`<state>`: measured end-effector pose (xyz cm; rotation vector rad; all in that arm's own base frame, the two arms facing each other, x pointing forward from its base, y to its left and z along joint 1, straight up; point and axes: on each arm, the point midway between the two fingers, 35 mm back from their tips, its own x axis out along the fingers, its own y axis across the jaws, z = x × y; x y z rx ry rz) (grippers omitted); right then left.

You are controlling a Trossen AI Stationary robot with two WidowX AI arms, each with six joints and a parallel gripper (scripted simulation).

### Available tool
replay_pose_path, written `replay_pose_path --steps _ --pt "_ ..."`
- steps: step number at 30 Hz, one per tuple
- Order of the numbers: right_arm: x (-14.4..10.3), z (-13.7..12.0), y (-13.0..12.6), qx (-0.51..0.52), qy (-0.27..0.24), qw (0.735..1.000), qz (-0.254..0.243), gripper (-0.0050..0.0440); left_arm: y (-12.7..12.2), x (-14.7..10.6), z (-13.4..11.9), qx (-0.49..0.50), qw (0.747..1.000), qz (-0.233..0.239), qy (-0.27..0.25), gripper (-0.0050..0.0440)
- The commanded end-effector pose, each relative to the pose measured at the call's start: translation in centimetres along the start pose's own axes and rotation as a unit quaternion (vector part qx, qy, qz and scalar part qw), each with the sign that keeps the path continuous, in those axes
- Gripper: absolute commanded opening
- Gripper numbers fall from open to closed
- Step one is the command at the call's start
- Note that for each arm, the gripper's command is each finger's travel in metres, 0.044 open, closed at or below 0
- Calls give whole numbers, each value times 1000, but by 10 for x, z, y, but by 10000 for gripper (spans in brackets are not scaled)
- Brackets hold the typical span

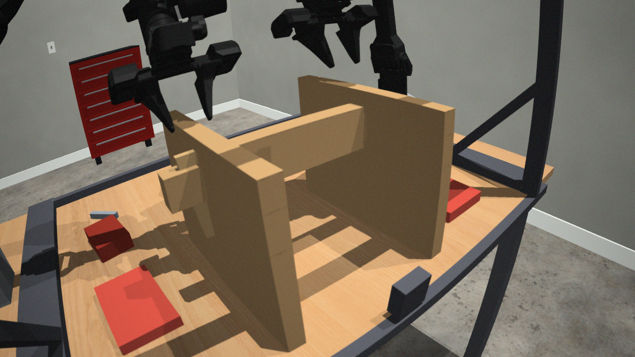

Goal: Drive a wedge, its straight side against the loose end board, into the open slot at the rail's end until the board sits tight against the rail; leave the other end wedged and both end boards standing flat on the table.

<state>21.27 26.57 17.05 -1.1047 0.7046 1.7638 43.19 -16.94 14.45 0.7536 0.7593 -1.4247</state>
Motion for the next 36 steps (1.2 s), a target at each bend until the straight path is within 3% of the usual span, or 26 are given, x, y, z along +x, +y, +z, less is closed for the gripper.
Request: replay_pose_path --steps 1,15,16,36 --pt "-12 6 0 -8 -8 1000 -18 249 -2 -11 10 14 1000 18 -8 249" --pt "-12 6 0 -8 -8 1000 -18 249 -2 -2 4 13 1000 19 -8 249" --pt "-12 6 0 -8 -8 1000 -18 249 -2 -2 4 14 1000 19 -8 0" --pt "-7 3 2 -6 -6 1000 -15 249 0 -4 6 17 1000 23 -9 -3"
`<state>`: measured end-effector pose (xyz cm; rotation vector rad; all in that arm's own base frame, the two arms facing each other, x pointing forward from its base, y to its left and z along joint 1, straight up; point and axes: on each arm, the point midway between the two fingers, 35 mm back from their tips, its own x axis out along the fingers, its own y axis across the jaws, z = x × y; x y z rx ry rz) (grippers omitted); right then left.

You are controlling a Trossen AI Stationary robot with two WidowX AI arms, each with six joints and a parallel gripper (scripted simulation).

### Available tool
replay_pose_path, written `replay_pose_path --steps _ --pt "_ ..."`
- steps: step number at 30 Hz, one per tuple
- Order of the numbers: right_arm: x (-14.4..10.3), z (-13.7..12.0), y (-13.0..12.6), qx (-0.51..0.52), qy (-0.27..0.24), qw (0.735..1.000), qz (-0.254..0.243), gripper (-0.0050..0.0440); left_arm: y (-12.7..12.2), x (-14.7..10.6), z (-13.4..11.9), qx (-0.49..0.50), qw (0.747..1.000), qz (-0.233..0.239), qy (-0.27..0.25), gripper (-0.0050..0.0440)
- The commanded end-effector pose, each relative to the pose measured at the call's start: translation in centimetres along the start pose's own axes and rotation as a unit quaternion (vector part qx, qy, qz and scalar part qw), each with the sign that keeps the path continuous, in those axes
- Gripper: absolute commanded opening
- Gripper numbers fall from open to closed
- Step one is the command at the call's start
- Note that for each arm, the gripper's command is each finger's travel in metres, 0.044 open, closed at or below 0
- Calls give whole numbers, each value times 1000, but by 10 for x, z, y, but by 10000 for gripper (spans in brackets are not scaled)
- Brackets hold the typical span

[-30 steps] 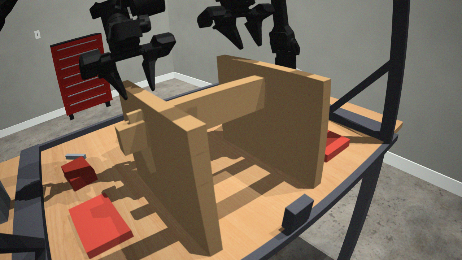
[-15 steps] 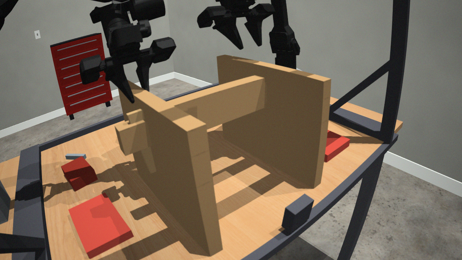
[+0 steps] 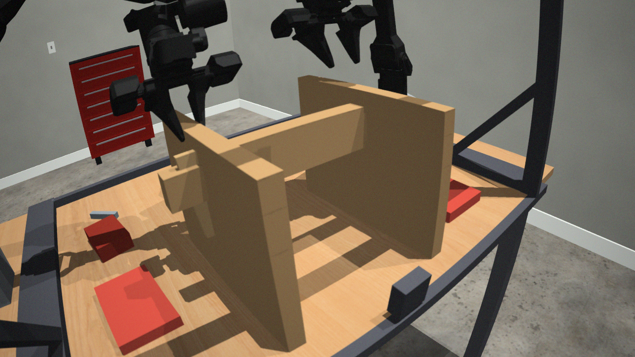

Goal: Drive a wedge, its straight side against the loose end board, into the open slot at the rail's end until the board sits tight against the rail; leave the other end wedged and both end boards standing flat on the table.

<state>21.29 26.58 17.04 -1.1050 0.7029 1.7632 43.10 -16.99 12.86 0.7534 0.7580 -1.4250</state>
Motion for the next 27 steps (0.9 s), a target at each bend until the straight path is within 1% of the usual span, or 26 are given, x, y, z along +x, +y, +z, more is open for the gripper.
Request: replay_pose_path --steps 1,5,8,10,13,23,27 --pt "-6 2 2 -6 -6 1000 -14 249 1 -17 14 16 1000 23 -8 -3" --pt "-1 0 2 -6 -6 1000 -13 249 1 -17 14 16 1000 23 -8 -5" --pt "2 -2 2 -7 -5 1000 -13 249 1 -17 14 16 1000 23 -8 -27" --pt "2 -2 2 -7 -5 1000 -13 249 1 -17 14 16 1000 23 -8 -27" --pt "6 -4 1 -7 -5 1000 -13 249 1 -17 14 16 1000 23 -8 -50" --pt "24 -12 0 -3 -1 1000 -4 249 1 -17 14 16 1000 23 -8 -50" --pt "25 -13 0 -3 -1 1000 -4 249 1 -17 14 16 1000 23 -8 -50"
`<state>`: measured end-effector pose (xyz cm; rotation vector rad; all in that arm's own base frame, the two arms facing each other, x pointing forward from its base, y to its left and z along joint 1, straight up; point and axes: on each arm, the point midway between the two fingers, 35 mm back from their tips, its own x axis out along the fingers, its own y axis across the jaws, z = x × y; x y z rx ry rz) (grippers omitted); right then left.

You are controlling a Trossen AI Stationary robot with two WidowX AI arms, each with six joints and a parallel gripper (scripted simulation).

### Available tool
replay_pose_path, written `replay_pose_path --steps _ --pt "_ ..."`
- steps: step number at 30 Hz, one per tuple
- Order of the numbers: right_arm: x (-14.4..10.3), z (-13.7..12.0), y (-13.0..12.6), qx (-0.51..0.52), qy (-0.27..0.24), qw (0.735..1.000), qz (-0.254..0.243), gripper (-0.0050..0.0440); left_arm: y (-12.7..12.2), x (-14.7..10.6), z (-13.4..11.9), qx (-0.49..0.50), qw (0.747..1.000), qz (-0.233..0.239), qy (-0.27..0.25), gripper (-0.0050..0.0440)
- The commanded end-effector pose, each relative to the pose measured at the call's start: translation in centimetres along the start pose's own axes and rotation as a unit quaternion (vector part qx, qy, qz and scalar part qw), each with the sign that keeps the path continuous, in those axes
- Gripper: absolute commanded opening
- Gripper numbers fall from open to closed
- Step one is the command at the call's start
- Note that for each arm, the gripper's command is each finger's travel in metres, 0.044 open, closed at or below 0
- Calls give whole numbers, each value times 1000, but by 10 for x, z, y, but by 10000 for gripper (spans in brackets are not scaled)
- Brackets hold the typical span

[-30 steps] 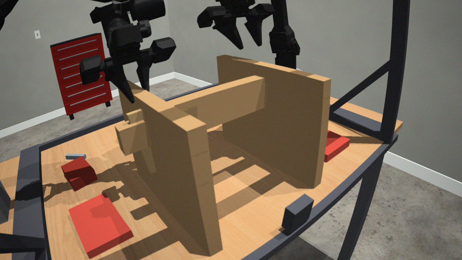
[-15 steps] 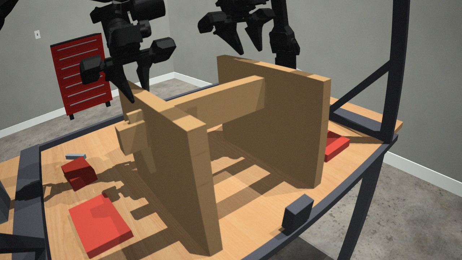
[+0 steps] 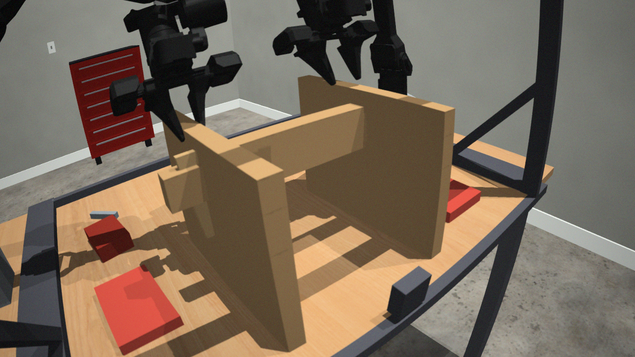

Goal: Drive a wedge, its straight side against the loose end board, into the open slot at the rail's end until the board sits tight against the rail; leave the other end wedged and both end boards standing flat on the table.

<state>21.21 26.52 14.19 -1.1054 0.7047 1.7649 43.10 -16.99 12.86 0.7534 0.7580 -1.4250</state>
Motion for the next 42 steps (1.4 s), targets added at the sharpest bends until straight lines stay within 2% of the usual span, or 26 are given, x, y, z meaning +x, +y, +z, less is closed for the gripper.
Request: replay_pose_path --steps 1,14,19,20,39,42 --pt "-1 0 -1 -4 -2 1000 -8 249 1 -17 14 16 1000 23 -8 -50" --pt "16 -9 -2 -3 0 1000 -6 249 1 -17 14 16 1000 23 -8 -50" --pt "12 -7 -1 -6 -2 1000 -13 249 1 -17 14 16 1000 23 -8 -50" --pt "11 -6 -1 -7 -3 1000 -14 0 1 -17 14 16 1000 23 -8 -50" --pt "10 -5 -2 -8 -3 1000 -16 -3 1 -17 14 16 1000 23 -8 -50" --pt "10 -5 -2 -8 -3 1000 -16 -4 8 -16 8 14 999 28 -3 -50"
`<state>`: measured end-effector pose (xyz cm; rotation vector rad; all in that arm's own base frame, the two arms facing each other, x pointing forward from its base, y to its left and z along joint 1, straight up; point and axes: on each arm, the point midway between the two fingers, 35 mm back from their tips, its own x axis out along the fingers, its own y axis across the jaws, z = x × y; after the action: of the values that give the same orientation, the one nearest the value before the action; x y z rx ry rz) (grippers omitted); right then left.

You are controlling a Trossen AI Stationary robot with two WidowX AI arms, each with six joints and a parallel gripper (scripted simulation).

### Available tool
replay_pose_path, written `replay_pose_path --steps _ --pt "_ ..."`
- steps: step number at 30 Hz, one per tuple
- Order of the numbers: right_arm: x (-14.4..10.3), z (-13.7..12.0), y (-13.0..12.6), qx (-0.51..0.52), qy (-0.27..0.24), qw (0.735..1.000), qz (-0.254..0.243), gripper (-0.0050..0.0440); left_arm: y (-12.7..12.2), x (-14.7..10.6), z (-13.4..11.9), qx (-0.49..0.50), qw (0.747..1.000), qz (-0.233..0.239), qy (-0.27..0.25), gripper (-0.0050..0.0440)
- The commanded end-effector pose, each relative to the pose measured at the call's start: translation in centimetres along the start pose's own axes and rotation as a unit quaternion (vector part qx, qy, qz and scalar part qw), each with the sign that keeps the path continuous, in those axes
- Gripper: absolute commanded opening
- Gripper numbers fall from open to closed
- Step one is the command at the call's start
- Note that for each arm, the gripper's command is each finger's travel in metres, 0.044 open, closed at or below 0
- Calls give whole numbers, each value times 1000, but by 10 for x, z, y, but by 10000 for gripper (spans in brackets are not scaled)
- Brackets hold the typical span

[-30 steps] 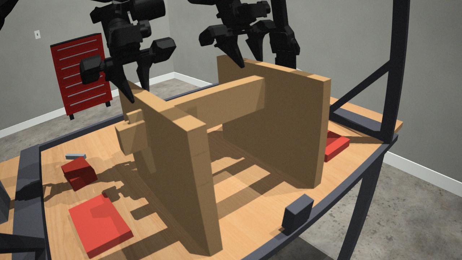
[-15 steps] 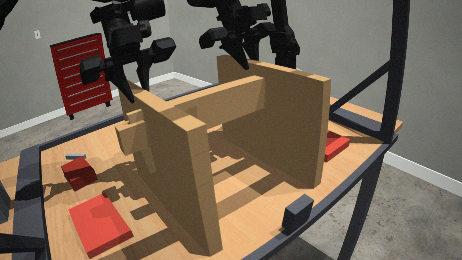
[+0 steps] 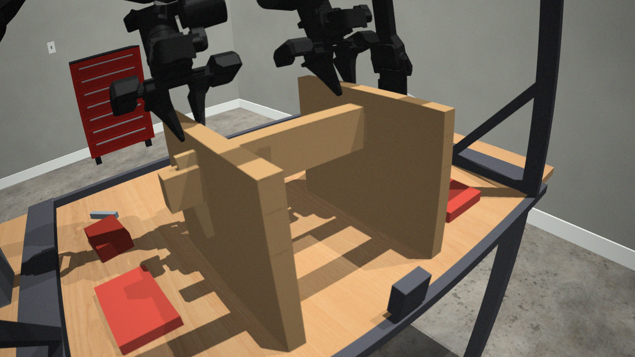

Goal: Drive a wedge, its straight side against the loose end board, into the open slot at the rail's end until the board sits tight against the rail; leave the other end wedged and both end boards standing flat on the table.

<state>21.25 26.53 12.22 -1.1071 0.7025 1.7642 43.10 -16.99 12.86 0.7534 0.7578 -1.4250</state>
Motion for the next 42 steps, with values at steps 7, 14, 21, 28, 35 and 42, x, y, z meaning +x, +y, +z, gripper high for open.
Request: replay_pose_path --steps 7,14,21,28,35,42 --pt "-8 3 -2 -7 -4 1000 -15 -35 14 -18 4 14 999 37 -1 -50" --pt "-8 3 -2 -7 -3 1000 -15 -50 20 -20 2 15 999 45 0 -50" --pt "-9 3 -3 -7 -3 1000 -17 -50 27 -21 1 15 999 48 1 -50" --pt "-9 3 -3 -7 -3 1000 -17 -50 27 -21 1 15 999 48 1 -50" --pt "-9 3 -3 -7 -3 1000 -17 -50 27 -21 1 15 999 48 1 -50" --pt "-9 3 -3 -7 -3 1000 -17 -50 27 -21 1 15 999 48 1 -50"
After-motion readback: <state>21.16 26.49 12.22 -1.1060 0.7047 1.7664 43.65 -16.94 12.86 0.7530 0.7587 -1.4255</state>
